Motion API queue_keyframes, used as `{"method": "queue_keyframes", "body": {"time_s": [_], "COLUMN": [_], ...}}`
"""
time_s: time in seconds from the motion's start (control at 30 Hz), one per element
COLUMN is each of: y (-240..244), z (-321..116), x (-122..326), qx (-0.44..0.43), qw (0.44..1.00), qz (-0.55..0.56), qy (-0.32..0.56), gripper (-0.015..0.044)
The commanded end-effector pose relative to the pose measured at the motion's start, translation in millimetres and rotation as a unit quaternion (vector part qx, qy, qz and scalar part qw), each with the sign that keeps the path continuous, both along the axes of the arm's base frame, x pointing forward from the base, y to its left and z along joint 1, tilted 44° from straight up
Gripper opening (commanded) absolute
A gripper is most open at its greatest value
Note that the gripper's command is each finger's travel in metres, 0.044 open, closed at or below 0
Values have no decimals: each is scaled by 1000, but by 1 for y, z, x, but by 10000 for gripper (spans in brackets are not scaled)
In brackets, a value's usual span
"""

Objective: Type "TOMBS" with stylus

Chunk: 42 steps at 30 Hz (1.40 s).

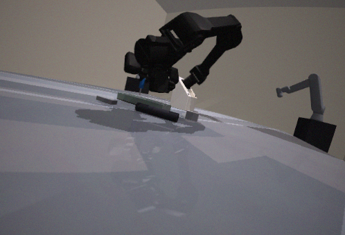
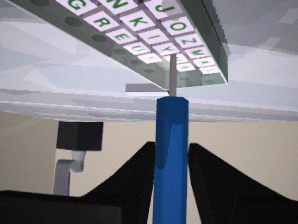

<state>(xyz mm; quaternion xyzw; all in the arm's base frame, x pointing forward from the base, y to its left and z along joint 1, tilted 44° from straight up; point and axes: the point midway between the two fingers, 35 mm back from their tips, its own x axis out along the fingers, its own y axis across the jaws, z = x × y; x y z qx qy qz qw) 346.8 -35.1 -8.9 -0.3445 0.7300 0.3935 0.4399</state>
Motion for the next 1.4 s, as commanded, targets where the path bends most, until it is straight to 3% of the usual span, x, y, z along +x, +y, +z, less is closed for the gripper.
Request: {"method": "queue_keyframes", "body": {"time_s": [0.0,0.4,0.5,0.53,1.37], "y": [1,1,1,1,8], "z": [-1,-1,-2,-2,-10], "x": [1,1,3,3,5], "qx": [0,0,0,0,1], "qw": [1000,1000,1000,1000,1000], "qz": [-4,-4,-4,-4,-4], "qy": [-3,-3,-3,-3,-3], "gripper": [0,0,79,81,81]}}
